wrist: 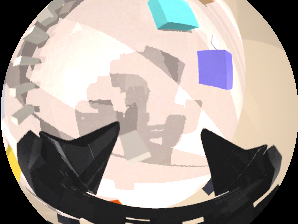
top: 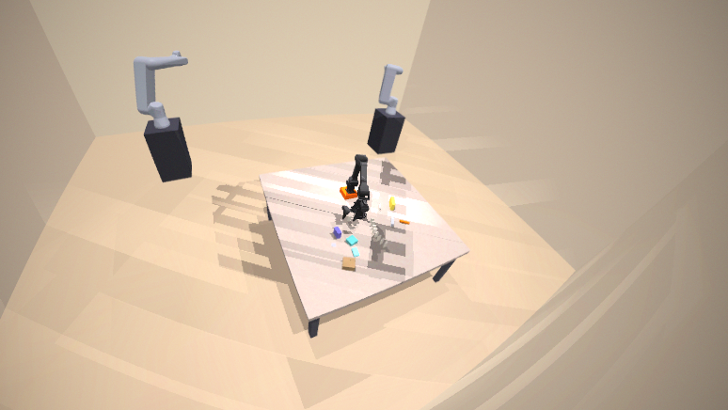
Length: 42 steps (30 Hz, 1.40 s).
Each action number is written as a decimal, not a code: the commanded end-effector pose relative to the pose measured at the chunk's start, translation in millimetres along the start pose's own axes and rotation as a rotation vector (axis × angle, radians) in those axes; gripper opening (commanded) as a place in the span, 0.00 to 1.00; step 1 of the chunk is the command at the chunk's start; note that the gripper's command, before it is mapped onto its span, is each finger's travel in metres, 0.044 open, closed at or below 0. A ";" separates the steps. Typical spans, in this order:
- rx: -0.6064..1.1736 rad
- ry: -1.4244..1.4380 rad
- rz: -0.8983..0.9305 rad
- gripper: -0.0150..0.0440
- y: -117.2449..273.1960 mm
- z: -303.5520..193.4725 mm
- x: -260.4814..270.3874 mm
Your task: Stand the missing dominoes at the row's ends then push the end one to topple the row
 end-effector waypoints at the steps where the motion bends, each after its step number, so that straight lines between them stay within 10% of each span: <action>1: 0.104 0.287 0.426 1.00 54.0 -5.0 -53.0; 39: 0.105 0.289 0.432 1.00 -17.6 -18.8 -21.8; 42: 0.105 0.289 0.432 0.87 -17.6 -18.8 -21.8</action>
Point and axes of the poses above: the point midway between the two fingers, 35 mm back from their tips, its own y axis back along the fingers, its own x axis across the jaws, z = x × y, the point moved 8 cm from there along y, back along the fingers, and after that the axes turned 13 degrees about -y, right-handed, at the moved point
